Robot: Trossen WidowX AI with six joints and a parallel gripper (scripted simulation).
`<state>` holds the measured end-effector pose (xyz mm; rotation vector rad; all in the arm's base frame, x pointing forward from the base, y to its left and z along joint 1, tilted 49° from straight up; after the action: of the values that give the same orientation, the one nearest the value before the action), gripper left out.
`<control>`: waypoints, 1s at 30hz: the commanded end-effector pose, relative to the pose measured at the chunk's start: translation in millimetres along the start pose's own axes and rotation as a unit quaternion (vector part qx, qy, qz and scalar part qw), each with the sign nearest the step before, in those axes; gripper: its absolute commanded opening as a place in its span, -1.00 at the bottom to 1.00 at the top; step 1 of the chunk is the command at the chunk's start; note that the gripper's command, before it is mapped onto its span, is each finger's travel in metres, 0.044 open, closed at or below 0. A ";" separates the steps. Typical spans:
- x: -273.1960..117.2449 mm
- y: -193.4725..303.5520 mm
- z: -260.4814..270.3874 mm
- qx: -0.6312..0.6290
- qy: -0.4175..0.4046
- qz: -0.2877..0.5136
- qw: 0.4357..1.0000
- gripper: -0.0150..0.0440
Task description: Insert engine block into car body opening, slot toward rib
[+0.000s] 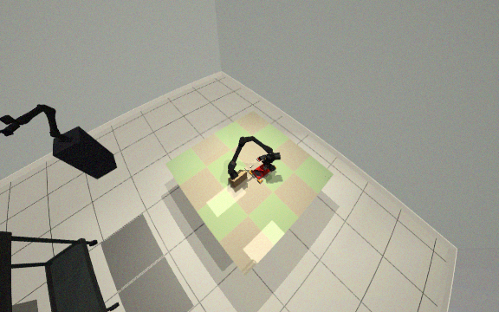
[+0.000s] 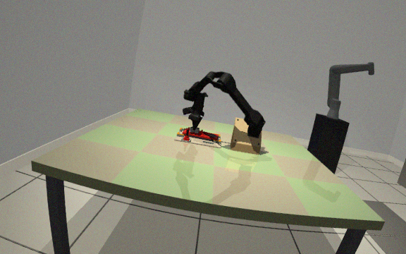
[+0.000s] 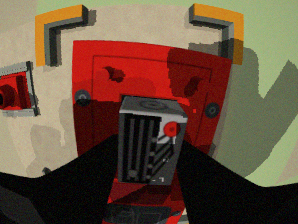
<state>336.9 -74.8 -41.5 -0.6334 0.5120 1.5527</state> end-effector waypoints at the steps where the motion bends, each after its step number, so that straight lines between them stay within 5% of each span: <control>1: 0.6 0.1 0.0 0.002 -0.001 -0.001 1.000 0.05; 12: 0.1 0.0 0.0 0.000 0.000 0.000 1.000 1.00; 30: -14.4 1.0 0.4 0.002 -0.001 -0.001 1.000 1.00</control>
<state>334.2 -82.2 -35.0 -0.6168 0.5174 1.5516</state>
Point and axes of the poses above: the point midway between the two fingers, 35 mm back from their tips, its own x axis out along the fingers, its own z axis across the jaws, y = z × x, the point moved 7 cm from there along -x, back along the fingers, and after that the axes turned 7 degrees about -x, right-handed, at the moved point
